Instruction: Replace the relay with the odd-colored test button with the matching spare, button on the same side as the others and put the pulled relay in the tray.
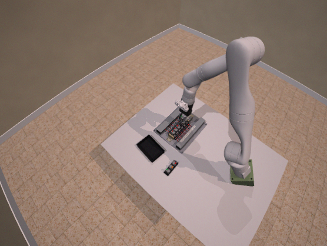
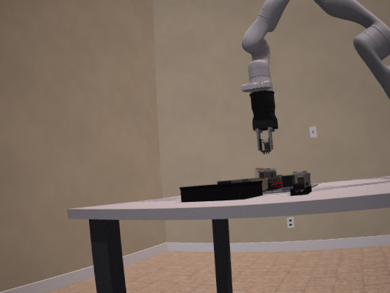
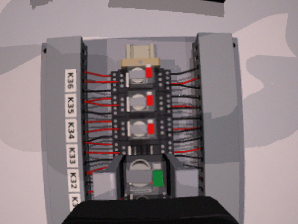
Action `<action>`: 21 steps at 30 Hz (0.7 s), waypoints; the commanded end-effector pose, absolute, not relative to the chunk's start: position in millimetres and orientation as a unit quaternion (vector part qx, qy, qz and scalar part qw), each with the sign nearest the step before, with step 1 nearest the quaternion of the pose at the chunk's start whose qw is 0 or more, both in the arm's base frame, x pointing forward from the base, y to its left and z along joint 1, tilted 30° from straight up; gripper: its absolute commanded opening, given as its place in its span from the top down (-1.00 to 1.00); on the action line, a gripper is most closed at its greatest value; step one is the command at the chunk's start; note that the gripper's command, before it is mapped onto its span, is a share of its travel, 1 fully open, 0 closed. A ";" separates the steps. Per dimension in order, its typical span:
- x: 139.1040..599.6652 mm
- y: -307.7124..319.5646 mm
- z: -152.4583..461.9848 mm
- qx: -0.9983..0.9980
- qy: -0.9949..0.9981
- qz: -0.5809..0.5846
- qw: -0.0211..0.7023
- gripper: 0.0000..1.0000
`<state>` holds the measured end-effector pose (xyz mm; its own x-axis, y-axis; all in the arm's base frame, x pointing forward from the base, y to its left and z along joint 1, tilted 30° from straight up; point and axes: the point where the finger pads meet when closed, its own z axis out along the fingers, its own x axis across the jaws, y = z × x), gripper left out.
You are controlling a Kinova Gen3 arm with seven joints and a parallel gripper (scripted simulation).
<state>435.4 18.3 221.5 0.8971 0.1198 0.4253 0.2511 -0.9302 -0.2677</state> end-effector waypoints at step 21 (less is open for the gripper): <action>434.9 46.5 226.6 -0.961 -0.097 -0.205 0.160 1.00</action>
<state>435.9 37.2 224.6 0.8999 0.1030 0.4238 0.2375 -0.9308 -0.2780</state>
